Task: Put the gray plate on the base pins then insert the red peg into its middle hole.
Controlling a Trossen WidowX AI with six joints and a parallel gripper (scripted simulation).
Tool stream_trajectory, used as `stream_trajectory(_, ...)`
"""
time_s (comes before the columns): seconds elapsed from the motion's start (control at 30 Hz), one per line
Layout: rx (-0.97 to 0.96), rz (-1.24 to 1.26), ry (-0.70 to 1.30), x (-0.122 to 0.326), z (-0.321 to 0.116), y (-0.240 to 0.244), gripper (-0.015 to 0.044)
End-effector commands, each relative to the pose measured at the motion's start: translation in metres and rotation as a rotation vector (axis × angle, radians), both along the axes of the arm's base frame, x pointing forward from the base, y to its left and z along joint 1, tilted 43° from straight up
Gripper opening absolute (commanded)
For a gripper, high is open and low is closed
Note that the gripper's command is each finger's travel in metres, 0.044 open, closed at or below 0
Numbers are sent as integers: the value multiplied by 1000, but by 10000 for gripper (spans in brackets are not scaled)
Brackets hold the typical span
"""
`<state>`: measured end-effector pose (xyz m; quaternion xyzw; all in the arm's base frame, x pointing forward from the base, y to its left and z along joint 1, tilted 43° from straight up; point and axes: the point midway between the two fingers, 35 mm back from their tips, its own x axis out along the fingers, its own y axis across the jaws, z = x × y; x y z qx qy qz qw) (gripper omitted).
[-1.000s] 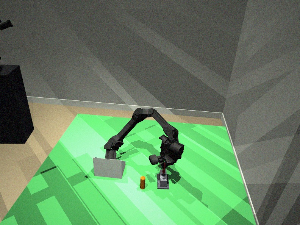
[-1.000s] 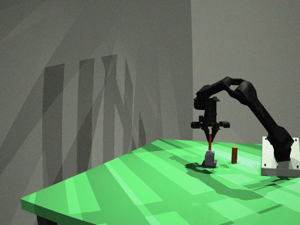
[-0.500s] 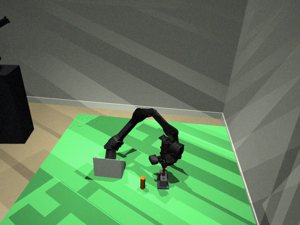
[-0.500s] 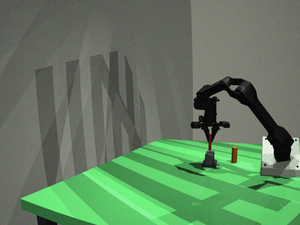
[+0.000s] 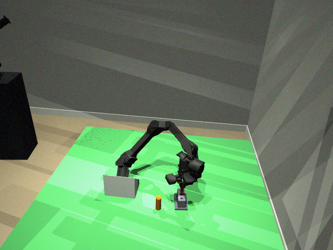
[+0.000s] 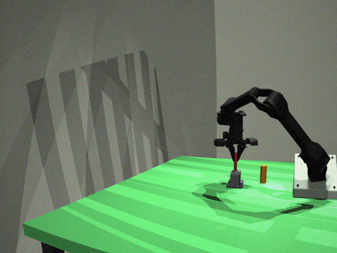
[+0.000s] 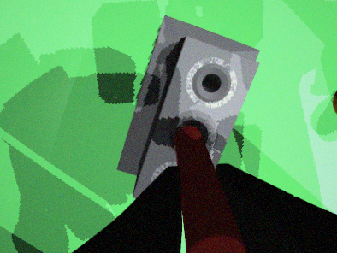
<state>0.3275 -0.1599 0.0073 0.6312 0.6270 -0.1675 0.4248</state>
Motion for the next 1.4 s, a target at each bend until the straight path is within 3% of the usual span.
stream_trajectory(0.0,4,-3,4,0,-6,4,0)
stream_trajectory(1.3,-3,7,1,0,-6,6,0)
stream_trajectory(1.37,-3,7,1,0,-6,6,52)
